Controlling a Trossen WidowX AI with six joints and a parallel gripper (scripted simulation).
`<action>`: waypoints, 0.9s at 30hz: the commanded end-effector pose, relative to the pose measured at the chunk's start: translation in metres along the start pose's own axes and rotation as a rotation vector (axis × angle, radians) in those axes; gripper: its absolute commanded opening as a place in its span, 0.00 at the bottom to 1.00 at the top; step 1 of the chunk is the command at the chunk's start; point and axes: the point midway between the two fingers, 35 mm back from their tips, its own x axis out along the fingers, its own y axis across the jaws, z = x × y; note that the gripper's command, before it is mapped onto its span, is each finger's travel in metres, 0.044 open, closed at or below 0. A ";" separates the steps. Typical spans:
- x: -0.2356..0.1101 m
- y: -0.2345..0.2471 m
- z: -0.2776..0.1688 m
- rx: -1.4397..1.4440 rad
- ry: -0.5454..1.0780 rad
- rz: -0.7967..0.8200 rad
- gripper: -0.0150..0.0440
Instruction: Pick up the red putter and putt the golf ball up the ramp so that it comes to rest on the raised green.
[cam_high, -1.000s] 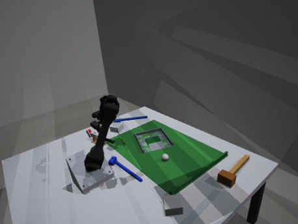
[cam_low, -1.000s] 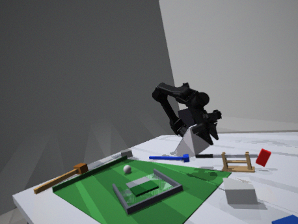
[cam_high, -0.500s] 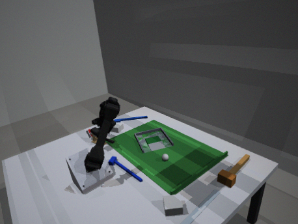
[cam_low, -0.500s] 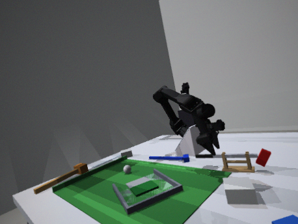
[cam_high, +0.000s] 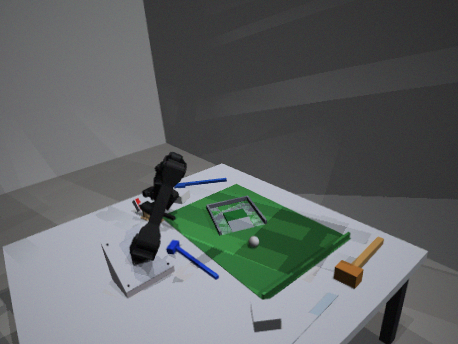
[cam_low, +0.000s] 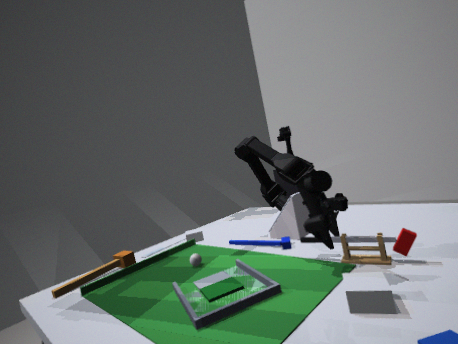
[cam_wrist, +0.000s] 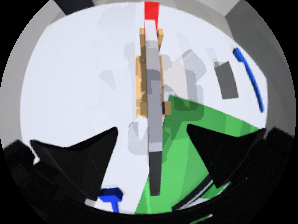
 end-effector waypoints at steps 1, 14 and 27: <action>0.006 0.000 -0.002 -0.004 0.004 -0.001 1.00; 0.018 0.000 -0.005 0.001 0.001 0.001 0.96; 0.018 0.000 -0.005 0.001 0.001 0.001 0.38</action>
